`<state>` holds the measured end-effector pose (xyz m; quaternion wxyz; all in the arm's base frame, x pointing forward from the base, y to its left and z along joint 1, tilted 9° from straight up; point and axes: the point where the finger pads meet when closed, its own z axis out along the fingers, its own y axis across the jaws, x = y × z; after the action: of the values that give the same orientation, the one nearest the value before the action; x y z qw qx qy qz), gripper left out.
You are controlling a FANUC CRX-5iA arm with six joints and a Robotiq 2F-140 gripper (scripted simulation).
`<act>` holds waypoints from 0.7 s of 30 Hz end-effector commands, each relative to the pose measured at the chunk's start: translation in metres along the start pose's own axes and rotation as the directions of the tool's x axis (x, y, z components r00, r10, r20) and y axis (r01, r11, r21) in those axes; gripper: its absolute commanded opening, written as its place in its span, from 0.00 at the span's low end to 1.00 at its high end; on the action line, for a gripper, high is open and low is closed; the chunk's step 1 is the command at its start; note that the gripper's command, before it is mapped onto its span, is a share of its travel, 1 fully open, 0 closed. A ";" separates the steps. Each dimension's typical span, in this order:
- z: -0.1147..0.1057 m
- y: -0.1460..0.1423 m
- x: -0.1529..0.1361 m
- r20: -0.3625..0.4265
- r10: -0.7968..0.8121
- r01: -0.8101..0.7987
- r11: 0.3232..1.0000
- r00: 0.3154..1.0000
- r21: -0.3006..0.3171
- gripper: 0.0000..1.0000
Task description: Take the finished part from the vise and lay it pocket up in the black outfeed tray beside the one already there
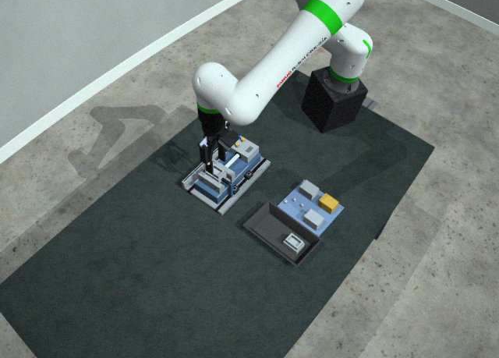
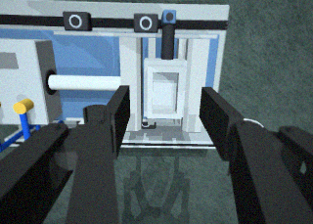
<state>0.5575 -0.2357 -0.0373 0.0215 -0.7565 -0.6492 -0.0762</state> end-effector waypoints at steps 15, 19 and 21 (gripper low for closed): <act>0.017 0.001 0.000 0.001 0.000 0.000 1.000 1.000 -0.002 0.46; 0.018 0.001 0.000 0.001 0.000 0.000 1.000 1.000 -0.002 0.46; 0.019 0.001 0.000 0.001 0.000 0.000 1.000 1.000 -0.002 0.46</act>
<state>0.5594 -0.2333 -0.0565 0.0214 -0.7565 -0.6492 -0.0762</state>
